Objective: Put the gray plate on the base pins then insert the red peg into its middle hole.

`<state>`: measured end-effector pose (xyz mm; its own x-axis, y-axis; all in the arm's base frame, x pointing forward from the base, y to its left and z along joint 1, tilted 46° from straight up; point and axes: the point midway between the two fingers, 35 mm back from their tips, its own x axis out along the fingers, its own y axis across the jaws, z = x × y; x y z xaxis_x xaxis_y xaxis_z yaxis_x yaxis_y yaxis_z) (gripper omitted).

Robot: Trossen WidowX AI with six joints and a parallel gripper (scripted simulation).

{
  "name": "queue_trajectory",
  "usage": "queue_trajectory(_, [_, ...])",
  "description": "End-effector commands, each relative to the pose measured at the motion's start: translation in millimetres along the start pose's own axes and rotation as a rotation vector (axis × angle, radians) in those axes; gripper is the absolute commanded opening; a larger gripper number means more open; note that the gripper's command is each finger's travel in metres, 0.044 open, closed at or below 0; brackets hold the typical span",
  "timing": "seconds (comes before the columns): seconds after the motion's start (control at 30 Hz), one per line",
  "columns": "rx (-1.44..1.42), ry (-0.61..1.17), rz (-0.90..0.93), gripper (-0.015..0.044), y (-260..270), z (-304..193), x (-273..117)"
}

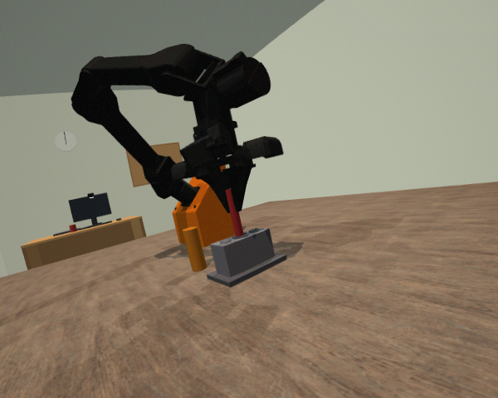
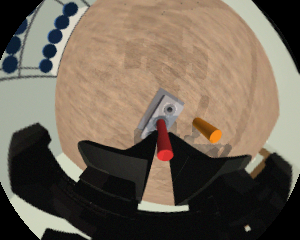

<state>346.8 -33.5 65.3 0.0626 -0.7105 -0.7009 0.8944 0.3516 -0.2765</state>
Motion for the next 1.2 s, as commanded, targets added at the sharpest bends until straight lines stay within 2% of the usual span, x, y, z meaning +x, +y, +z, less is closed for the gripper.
queue_trajectory(0.0, [0.0, 0.0, 0.0, 0.0, 0.0, -0.1, -0.2])
queue_trajectory(1.03, [0.003, 0.0, 0.002, 0.0, 0.9, -1.7, 2.0])
queue_trajectory(1.17, [0.003, 0.0, 0.002, 0.0105, 0.9, -1.7, 2.0])
